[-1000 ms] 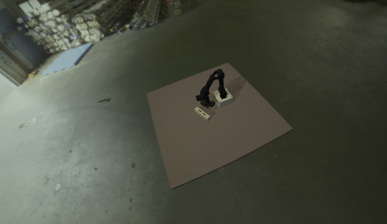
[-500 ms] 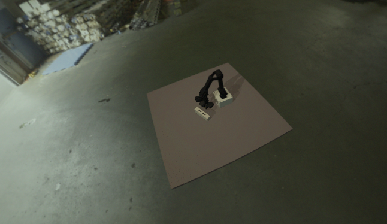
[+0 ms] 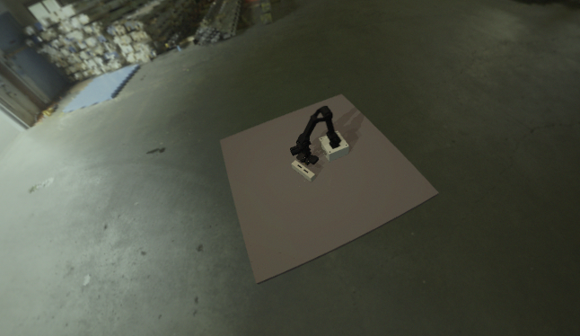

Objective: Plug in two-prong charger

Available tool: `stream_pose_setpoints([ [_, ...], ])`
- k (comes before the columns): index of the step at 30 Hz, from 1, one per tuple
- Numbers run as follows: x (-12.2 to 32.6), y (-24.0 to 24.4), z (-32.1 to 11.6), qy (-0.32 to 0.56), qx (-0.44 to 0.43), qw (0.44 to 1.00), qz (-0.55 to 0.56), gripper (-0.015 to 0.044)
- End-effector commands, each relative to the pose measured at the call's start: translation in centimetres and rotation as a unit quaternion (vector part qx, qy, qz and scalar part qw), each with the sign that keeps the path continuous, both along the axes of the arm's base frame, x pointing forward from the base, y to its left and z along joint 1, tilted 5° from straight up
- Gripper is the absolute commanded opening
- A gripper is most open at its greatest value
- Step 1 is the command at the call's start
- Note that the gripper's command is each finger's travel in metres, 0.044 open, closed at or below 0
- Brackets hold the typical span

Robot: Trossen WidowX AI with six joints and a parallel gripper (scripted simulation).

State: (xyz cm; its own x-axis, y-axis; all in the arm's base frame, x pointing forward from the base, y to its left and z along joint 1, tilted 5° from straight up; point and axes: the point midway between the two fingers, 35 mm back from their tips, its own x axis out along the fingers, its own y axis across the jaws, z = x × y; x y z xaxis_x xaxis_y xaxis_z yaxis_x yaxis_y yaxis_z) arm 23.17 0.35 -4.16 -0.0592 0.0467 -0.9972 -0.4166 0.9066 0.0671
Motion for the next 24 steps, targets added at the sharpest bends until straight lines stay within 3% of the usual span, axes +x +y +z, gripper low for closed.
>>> stream_pose_setpoints([
  [1,0.63,0.34,0.03,-0.001,0.002,1.0,-0.007,0.0],
  [24,1.52,1.03,-0.03,0.0,0.003,1.0,-0.015,0.0],
])
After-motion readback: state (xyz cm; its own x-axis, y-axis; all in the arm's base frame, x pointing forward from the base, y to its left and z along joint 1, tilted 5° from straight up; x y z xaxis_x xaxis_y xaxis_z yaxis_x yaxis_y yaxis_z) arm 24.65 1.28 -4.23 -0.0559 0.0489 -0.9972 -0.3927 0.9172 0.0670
